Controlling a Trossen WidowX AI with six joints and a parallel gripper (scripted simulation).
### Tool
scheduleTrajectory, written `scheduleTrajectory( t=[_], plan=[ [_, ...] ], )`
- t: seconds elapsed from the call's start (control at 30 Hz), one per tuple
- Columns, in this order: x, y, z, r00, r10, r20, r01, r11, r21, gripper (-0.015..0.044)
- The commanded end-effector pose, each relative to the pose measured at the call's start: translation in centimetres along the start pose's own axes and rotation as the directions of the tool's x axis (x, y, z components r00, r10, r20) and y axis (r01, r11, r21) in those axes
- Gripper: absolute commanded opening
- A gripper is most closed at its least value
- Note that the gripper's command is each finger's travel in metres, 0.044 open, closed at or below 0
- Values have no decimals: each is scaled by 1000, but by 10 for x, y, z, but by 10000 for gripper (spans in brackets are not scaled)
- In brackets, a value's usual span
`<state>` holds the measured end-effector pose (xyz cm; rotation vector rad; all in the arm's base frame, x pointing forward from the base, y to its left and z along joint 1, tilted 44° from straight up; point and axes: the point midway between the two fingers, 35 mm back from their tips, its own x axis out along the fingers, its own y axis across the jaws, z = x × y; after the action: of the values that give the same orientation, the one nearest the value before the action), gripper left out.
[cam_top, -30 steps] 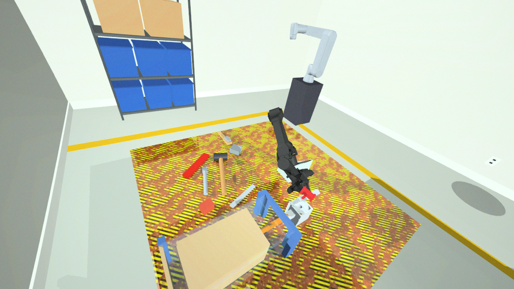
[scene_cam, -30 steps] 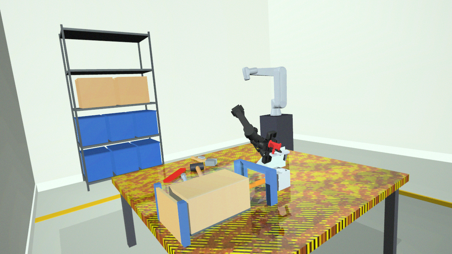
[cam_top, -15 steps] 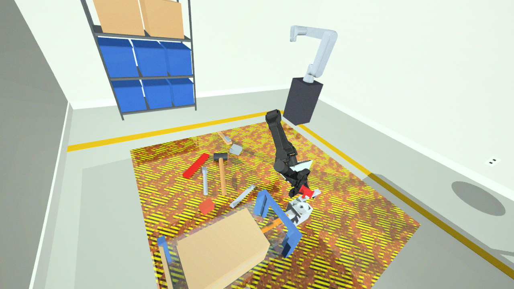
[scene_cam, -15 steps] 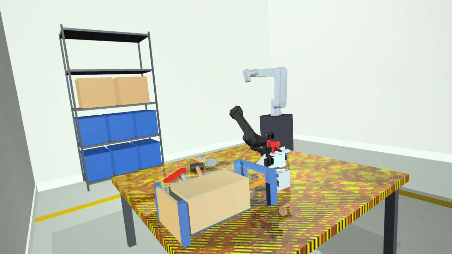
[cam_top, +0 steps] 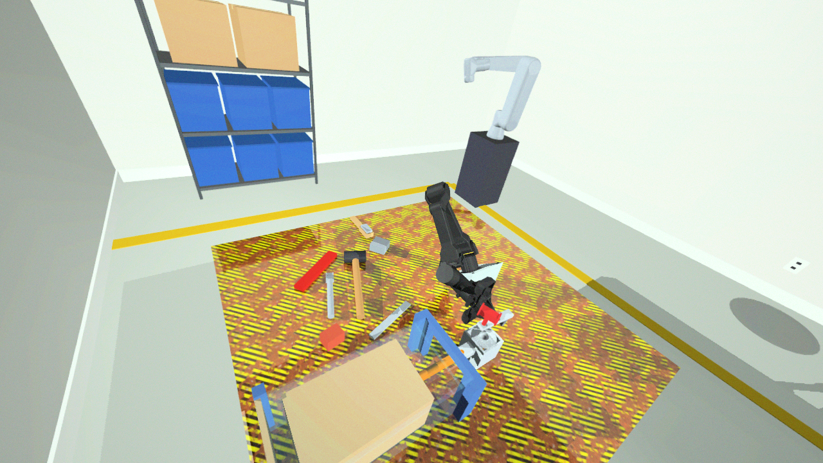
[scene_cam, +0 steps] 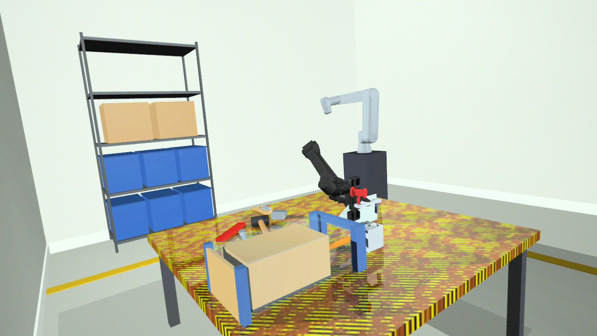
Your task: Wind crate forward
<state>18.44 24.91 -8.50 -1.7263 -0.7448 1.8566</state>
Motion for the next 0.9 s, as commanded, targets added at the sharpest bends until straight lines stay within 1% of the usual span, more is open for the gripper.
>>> scheduleTrajectory(
  t=[0.0, 0.23, 0.4, 0.57, 0.87],
  plan=[
    [-6, -1, -20, 1000, -14, -9, 14, 1000, -4, 0],
    [-19, 5, -46, 1000, -14, -3, 14, 1000, -23, 0],
    [-20, 5, -47, 1000, -16, -2, 16, 1000, -23, 0],
    [-13, 13, -48, 998, -57, -2, 57, 998, -17, 0],
    [-13, 18, -48, 998, -58, -2, 58, 998, -17, 0]
  ],
)
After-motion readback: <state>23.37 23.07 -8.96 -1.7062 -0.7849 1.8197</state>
